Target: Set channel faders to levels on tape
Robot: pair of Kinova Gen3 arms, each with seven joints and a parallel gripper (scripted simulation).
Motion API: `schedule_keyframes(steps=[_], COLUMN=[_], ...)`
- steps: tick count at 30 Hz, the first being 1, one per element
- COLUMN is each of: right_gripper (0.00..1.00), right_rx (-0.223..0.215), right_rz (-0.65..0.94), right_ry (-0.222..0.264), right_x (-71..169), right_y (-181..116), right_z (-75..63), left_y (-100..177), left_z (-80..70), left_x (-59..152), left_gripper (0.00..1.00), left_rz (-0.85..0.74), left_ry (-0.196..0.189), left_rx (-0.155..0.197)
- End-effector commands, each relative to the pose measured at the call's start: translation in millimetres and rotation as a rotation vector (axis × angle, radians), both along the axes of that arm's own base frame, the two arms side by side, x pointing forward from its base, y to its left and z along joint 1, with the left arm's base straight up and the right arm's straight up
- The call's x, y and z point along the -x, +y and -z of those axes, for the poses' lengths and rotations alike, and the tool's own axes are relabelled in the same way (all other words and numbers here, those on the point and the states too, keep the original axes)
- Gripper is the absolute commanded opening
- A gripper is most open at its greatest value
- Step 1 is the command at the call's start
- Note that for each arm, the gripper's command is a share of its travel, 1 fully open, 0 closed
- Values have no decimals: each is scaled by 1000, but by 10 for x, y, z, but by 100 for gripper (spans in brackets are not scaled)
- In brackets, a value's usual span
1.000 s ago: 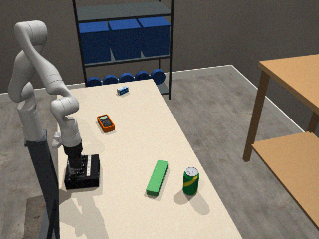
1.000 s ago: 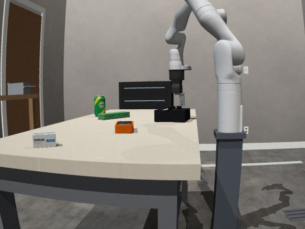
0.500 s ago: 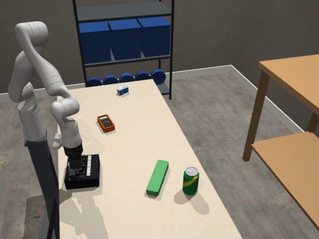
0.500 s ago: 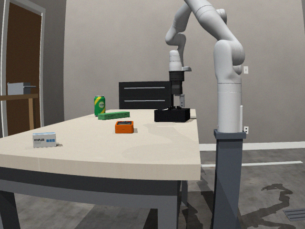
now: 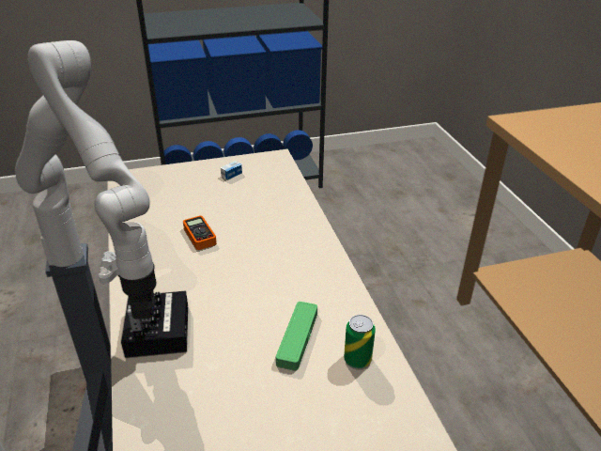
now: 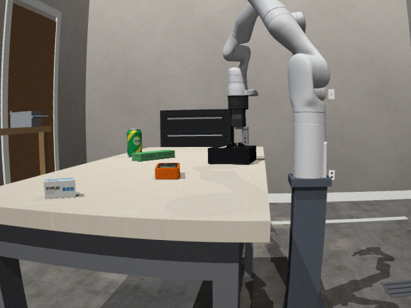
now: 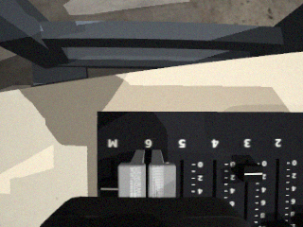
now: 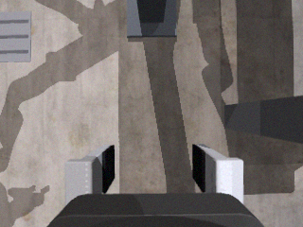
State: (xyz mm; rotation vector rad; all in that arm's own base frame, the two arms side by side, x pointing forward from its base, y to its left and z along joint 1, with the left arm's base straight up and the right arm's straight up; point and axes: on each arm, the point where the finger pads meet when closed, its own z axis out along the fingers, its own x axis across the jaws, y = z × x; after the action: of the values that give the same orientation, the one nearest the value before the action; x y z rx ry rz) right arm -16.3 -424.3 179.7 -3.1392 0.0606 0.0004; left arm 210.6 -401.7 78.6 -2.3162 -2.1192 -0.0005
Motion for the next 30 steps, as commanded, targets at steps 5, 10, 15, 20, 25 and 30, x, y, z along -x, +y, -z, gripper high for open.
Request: schedule_keyframes(steps=[5, 10, 15, 20, 25, 30], right_gripper=[100, 100, 100, 100, 100, 100], right_rx=[2, 2, 2, 2, 2, 2], right_rz=[0, 0, 0, 0, 0, 0], right_ry=[0, 0, 0, 0, 0, 0], right_x=[0, 0, 0, 0, 0, 0], right_y=[-4, -4, -4, -4, -4, -4], right_z=[-7, -7, -7, -7, -7, -7], left_y=[-6, -7, -9, -11, -14, -16], left_z=[-9, -9, -9, -9, -9, -9], left_x=[-13, -25, -42, -69, -99, -117], left_gripper=[0, 0, 0, 0, 0, 0], left_rz=[0, 0, 0, 0, 0, 0], left_ry=[-1, -1, -1, -1, -1, -1], left_rx=[2, 2, 2, 2, 2, 2])
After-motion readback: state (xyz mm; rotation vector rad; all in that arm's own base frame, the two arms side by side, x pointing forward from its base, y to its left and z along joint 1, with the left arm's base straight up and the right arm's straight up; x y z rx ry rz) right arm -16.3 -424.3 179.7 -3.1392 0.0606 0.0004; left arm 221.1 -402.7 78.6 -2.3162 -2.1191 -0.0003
